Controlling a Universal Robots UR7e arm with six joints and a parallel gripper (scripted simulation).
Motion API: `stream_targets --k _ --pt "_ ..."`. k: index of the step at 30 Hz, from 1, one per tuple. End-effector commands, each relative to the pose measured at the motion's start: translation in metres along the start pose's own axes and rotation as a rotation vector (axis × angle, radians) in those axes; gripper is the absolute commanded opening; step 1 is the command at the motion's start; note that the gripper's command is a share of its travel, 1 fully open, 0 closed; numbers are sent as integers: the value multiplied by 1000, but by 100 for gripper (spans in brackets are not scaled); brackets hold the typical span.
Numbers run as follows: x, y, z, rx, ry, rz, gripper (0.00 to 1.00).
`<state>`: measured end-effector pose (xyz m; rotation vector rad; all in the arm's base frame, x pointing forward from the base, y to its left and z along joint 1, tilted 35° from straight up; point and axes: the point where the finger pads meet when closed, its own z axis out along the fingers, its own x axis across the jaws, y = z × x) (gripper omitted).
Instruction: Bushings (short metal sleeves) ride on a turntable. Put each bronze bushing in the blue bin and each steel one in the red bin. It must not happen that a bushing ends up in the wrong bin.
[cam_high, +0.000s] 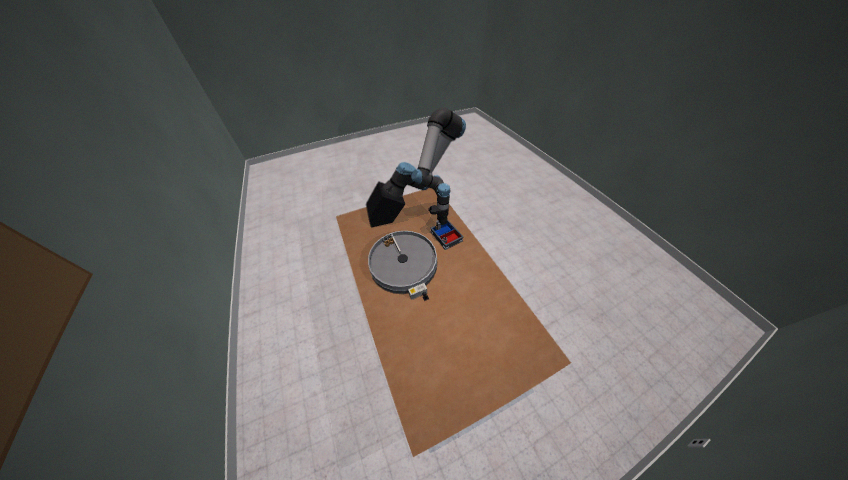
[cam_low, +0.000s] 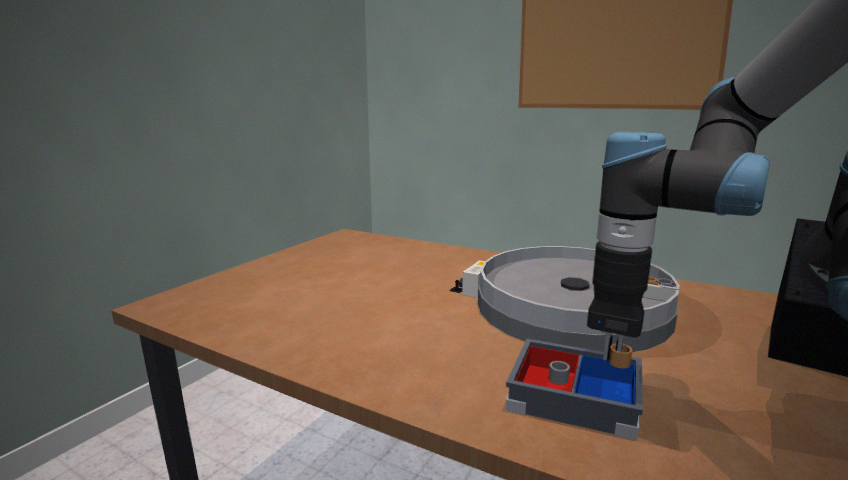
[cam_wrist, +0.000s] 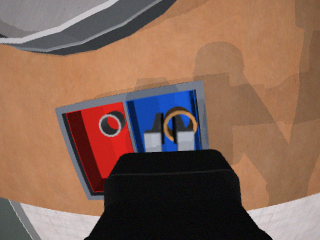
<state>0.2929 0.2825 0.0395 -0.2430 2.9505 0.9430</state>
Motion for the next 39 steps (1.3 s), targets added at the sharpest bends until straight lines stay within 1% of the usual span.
stream_targets --k 1,14,24,29,34,39 --pt "-1 0 1 1 -2 0 0" --pt "-1 0 13 1 -2 0 0" --pt "-1 0 13 1 -2 0 0" --pt "-1 0 19 1 -2 0 0" --pt "-1 0 19 1 -2 0 0" --pt "-1 0 25 1 -2 0 0"
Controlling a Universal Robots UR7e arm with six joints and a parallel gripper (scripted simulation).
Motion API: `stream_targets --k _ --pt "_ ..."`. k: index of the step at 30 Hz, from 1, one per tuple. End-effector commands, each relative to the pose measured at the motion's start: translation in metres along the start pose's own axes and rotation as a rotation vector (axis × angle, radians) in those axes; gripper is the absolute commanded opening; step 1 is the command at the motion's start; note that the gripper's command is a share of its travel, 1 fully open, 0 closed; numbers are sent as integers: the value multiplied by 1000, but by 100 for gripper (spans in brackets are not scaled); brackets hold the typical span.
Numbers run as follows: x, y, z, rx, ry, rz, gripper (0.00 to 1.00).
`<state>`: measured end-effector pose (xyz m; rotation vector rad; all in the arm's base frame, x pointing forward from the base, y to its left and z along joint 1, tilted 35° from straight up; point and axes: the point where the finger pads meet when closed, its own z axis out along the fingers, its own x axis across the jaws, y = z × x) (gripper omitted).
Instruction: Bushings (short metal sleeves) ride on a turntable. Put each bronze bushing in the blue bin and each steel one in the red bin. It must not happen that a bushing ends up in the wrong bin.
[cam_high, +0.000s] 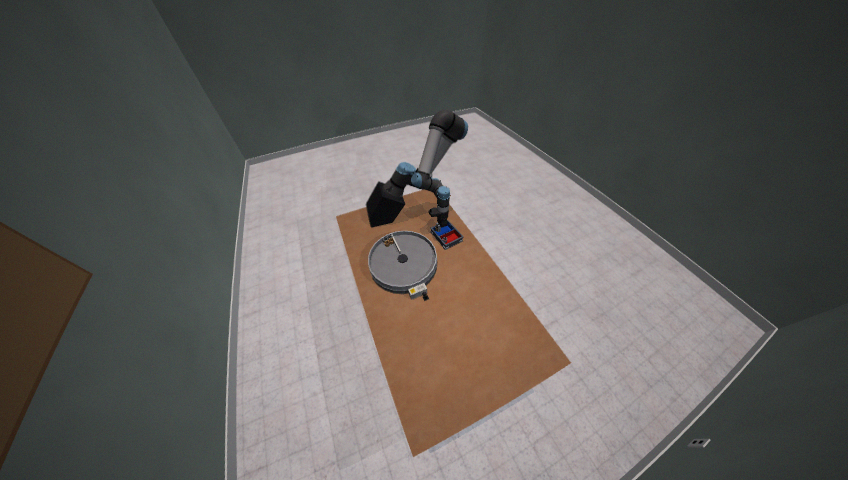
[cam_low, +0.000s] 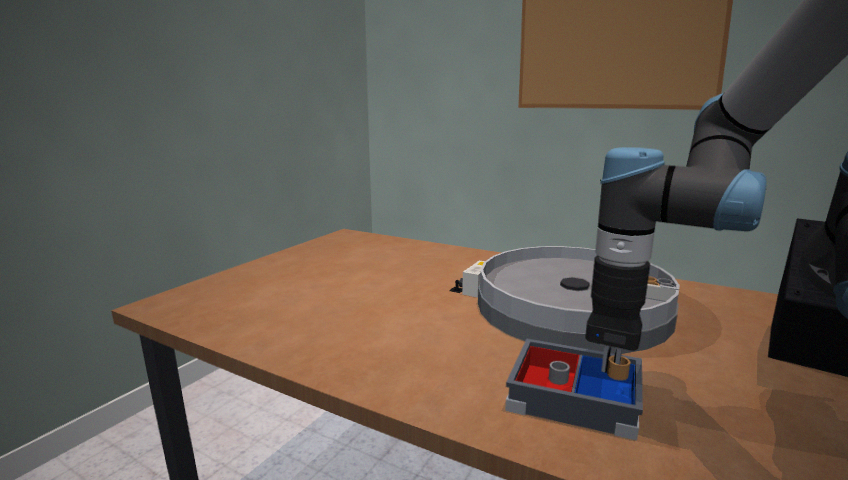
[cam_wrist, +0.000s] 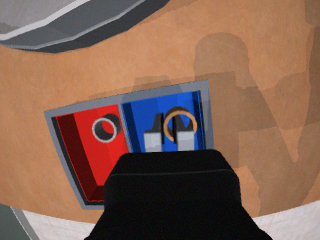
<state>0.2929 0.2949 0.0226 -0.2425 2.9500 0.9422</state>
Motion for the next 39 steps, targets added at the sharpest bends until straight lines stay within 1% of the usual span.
stream_targets --k 1,12,25,35,39 --pt "0 0 4 0 -1 0 0" --pt "0 0 4 0 -1 0 0" --pt "0 0 16 0 -1 0 0" --pt "0 0 16 0 -1 0 0" --pt "0 0 21 0 -1 0 0"
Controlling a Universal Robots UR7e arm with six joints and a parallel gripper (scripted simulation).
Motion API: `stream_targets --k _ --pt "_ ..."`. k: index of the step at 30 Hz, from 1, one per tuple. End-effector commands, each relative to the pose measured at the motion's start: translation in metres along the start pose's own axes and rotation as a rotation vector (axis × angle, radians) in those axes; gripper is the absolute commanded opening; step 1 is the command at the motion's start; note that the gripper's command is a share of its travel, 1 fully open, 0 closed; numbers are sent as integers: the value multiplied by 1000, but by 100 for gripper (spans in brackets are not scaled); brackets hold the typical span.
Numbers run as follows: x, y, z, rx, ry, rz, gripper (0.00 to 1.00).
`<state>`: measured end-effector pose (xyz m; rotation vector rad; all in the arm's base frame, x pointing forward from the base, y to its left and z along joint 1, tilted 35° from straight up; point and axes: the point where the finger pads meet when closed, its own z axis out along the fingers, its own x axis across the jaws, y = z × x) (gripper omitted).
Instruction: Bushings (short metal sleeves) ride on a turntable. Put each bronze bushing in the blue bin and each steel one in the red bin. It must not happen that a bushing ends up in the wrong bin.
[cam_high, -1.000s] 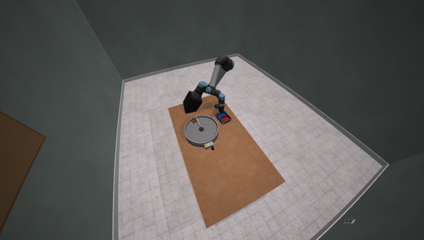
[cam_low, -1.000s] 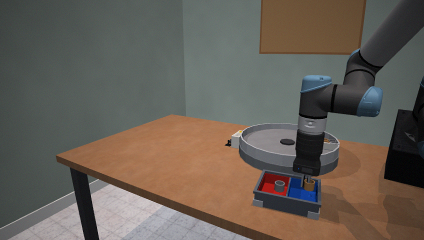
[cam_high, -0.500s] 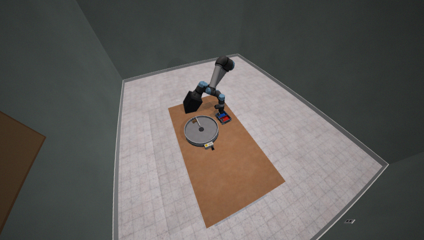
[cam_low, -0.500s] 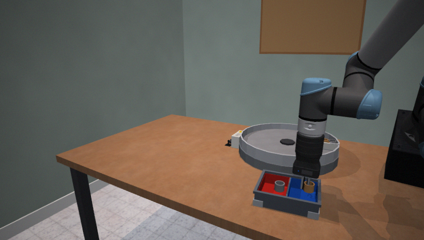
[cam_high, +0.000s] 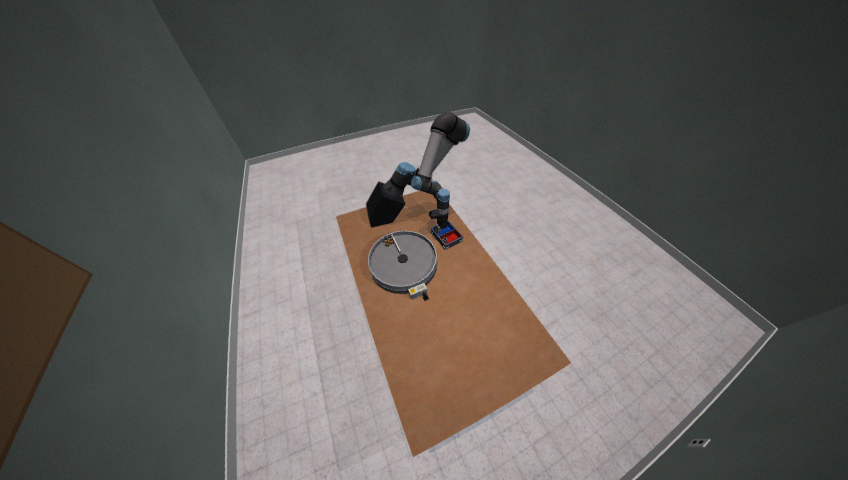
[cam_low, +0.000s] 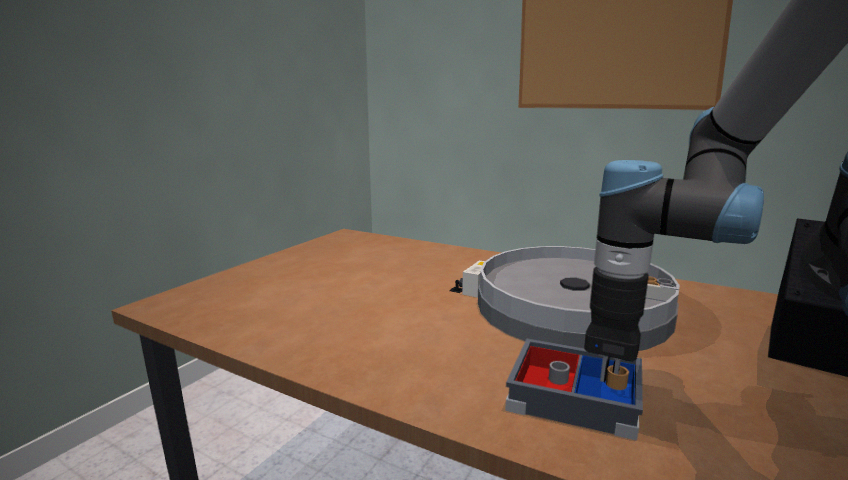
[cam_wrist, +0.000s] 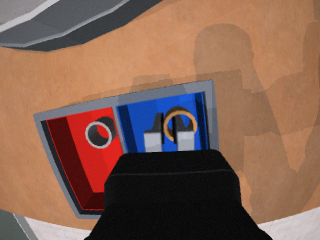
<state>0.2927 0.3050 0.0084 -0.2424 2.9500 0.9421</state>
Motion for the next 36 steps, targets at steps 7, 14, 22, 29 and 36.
stream_targets --k 7,14,22,29,36 --pt "0 0 6 0 -1 0 0" --pt "0 0 11 0 -1 0 0" --pt "0 0 10 0 -1 0 0" --pt "0 0 11 0 -1 0 0" --pt "0 0 10 0 -1 0 42"
